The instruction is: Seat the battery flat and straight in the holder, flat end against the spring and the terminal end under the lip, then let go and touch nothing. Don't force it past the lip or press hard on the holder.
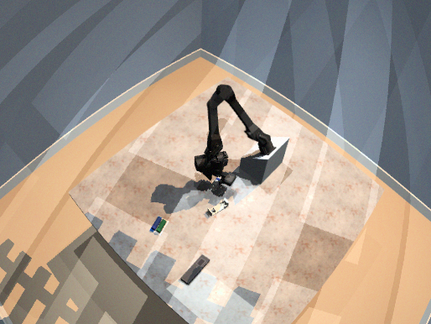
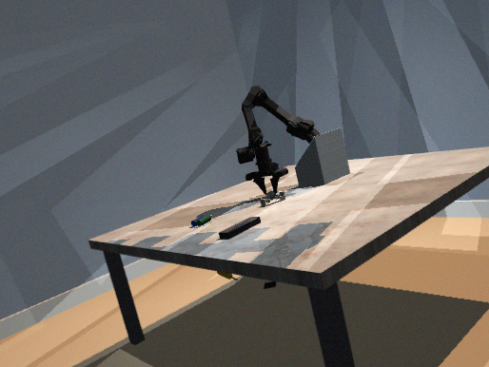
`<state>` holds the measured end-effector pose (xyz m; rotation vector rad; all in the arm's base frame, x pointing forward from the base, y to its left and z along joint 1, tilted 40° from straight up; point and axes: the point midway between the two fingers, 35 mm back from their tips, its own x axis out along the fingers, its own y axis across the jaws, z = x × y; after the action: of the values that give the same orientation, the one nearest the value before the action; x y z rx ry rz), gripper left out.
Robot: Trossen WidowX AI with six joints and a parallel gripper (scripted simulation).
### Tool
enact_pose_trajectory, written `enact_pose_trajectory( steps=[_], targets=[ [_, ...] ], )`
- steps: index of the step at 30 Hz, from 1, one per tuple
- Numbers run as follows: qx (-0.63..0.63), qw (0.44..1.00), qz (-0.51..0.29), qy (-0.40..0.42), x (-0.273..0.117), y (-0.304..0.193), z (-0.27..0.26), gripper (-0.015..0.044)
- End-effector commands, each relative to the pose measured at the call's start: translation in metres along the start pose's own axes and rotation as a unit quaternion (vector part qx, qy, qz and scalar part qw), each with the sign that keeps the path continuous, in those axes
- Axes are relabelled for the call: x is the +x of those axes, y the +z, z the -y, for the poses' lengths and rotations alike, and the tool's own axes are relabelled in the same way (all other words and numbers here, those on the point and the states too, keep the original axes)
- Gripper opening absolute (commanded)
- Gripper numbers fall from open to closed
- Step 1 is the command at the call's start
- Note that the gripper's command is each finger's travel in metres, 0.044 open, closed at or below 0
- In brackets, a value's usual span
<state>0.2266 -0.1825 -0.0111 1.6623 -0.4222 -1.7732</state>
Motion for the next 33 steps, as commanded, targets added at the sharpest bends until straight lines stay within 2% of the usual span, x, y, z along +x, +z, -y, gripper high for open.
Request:
enact_pose_trajectory(
  steps=[1,3,7,15,20,27,33],
  targets=[
    [-0.005,1.000,0.002,-0.003,0.007,0.003,0.004,0.0236],
    [-0.005,1.000,0.002,-0.003,0.008,0.003,0.004,0.0236],
    [-0.005,1.000,0.002,-0.003,0.008,0.003,0.004,0.0131],
    [-0.005,1.000,0.002,-0.003,0.008,0.003,0.004,0.0077],
    [-0.005,1.000,0.002,-0.003,0.007,0.003,0.003,0.0074],
    [-0.004,1.000,0.002,-0.004,-0.037,0.002,0.003,0.0074],
    [-0.024,1.000,0.001,-0.005,-0.042,0.001,0.004,0.0074]
  ],
)
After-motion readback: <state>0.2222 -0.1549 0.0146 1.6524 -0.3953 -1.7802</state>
